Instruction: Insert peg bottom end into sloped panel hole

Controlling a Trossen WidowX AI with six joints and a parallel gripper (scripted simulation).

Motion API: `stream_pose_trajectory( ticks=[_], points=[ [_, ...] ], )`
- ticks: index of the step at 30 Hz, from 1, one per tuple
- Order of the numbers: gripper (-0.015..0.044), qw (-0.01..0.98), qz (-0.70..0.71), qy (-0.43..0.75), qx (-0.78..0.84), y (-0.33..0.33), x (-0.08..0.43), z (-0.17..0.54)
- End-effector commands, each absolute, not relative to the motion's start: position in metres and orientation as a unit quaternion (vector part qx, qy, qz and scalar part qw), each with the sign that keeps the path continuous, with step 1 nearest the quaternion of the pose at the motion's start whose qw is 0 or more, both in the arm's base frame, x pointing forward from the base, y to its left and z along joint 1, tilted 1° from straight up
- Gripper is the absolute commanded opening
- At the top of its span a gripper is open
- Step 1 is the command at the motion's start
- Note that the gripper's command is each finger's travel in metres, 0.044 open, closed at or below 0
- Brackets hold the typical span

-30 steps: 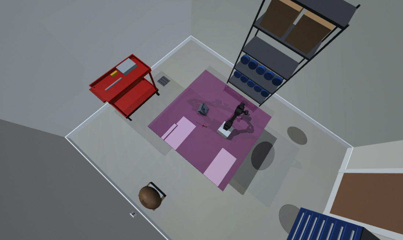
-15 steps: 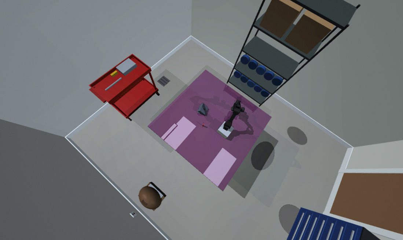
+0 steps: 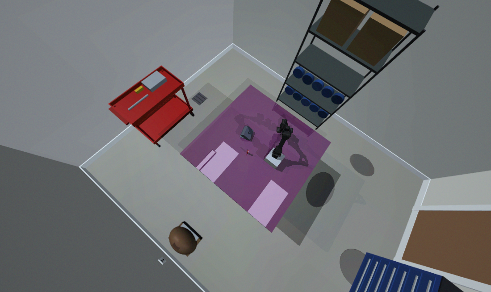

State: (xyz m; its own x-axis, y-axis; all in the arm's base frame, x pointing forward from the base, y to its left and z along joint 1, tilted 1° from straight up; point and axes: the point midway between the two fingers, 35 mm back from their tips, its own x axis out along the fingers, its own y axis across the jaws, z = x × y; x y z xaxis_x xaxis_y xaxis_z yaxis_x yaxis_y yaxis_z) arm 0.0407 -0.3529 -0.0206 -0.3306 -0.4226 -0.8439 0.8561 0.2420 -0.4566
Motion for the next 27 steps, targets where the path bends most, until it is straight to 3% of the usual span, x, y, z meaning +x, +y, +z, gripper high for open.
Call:
stream_pose_trajectory(
  ticks=[1,27],
  points=[
    [0.044,0.562,-0.575,0.564,0.192,-0.35,0.061,-0.019],
    [0.044,0.637,-0.503,0.547,0.203,-0.302,0.176,-0.012]
  ],
)
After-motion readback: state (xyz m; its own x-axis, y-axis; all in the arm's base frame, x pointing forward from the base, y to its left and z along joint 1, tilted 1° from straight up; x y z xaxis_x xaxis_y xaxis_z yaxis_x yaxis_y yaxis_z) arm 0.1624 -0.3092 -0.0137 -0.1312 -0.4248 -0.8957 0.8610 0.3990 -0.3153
